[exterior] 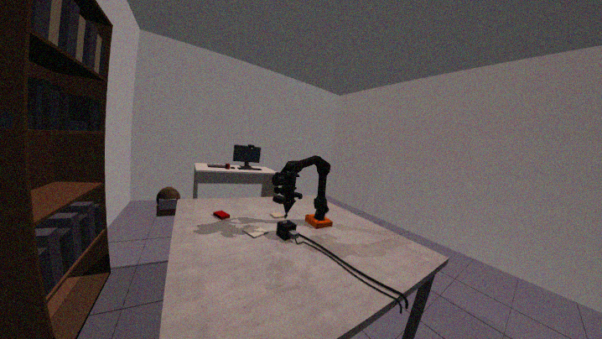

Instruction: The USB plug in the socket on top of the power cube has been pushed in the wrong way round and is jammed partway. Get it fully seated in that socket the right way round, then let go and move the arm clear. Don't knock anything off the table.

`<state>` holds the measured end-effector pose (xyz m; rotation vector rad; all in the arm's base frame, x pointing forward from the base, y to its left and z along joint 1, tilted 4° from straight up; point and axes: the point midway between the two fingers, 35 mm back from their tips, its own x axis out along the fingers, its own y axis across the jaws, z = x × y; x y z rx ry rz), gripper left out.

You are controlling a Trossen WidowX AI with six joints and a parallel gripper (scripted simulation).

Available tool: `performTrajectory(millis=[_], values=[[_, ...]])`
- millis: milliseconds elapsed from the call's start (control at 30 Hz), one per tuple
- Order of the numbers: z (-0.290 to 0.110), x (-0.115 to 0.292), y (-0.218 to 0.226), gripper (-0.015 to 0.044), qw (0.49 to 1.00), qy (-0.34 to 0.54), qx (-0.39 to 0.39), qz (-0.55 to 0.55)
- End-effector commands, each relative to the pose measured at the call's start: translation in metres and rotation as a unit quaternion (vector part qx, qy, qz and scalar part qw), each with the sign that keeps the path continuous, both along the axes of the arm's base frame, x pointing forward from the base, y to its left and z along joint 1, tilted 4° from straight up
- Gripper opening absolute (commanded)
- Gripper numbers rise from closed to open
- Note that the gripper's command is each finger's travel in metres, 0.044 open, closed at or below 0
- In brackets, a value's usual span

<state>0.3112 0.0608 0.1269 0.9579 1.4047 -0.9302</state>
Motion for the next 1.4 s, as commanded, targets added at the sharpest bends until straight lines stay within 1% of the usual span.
performTrajectory(millis=[0, 333, 667, 1000, 1367], values=[[-0.0002, 0.0, 0.0, 0.0, 0.998, -0.002, 0.002, 0.058], [-0.0002, 0.0, 0.0, 0.0, 0.982, -0.007, 0.005, 0.187], [-0.0002, 0.0, 0.0, 0.0, 0.949, -0.012, 0.009, 0.314], [-0.0002, 0.0, 0.0, 0.0, 0.9, -0.017, 0.012, 0.435], [-0.0002, 0.0, 0.0, 0.0, 0.829, -0.022, 0.015, 0.559]])
